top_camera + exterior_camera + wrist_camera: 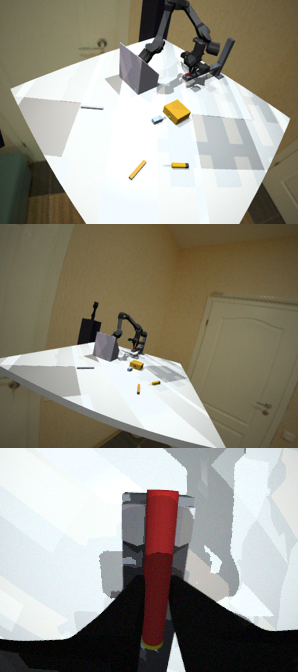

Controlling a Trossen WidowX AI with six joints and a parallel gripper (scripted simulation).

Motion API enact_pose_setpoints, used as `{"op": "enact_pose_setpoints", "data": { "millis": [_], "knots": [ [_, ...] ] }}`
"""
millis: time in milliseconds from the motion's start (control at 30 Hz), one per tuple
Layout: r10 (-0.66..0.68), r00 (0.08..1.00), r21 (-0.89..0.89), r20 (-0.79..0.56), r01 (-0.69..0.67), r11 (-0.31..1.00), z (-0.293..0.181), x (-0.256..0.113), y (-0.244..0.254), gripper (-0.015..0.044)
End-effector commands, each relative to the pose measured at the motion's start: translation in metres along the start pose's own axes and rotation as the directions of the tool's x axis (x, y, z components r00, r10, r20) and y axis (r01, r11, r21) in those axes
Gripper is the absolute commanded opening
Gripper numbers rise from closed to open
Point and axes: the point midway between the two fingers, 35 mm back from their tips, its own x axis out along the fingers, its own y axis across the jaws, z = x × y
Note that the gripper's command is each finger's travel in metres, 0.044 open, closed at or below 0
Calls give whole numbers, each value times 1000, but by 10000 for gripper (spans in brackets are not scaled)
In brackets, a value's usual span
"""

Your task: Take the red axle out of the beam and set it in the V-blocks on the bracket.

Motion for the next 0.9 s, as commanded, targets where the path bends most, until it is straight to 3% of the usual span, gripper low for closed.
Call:
{"op": "enact_pose_setpoints", "data": {
  "millis": [0,33,600,867],
  "knots": [
    [-1,1000,7,7,1,1000,2,4,0,0],
    [-1,1000,7,7,1,1000,2,4,0,0],
    [-1,1000,6,6,1,1000,0,-4,0,440],
    [-1,1000,7,8,1,1000,0,-21,0,440]
  ]
}}
